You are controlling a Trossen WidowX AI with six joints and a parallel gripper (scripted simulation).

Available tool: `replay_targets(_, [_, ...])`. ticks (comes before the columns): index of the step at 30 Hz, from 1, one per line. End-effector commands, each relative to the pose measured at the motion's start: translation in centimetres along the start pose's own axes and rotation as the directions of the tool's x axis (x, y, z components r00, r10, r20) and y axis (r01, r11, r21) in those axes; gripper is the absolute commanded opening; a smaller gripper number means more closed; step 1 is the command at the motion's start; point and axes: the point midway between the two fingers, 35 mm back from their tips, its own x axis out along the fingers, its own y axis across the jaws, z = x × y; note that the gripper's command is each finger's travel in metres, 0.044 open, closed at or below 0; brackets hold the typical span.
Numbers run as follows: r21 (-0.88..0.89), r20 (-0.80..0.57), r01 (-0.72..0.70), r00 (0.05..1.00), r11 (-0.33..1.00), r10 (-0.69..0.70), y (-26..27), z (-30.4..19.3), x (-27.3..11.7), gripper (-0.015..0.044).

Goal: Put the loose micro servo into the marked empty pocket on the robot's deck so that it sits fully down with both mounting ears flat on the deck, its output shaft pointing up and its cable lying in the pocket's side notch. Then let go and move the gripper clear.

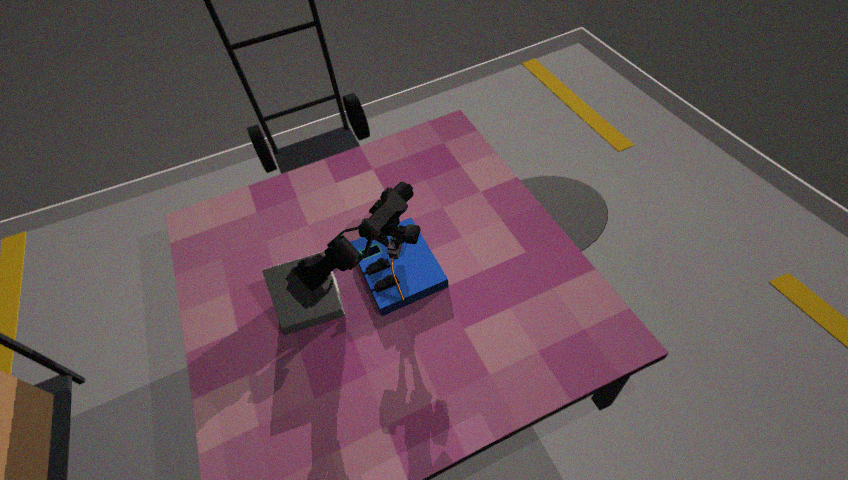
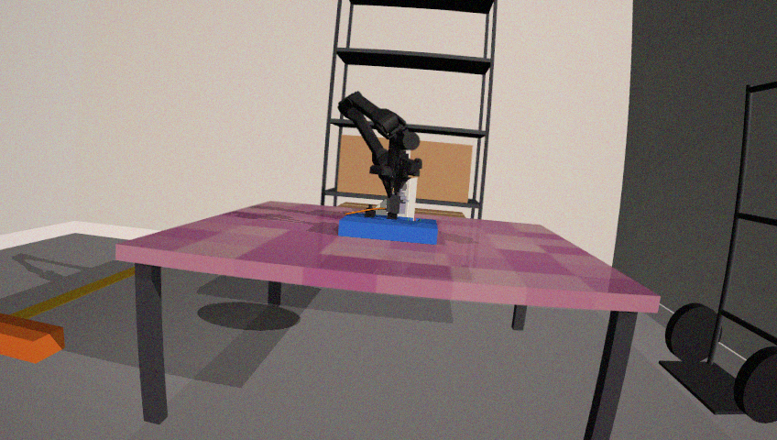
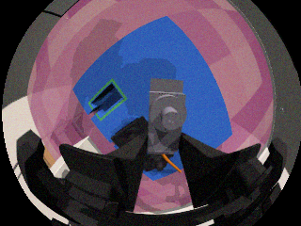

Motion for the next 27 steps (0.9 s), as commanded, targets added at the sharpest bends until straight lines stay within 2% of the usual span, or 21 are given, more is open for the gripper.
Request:
replay_targets(1, [0.009,0.011,0.002,1.000,1.000,-0.002,0.05,-0.12,-0.26,0.0000])
replay_targets(27, [0.009,0.010,0.002,1.000,1.000,-0.002,0.46,-0.96,-0.24,0.0000])
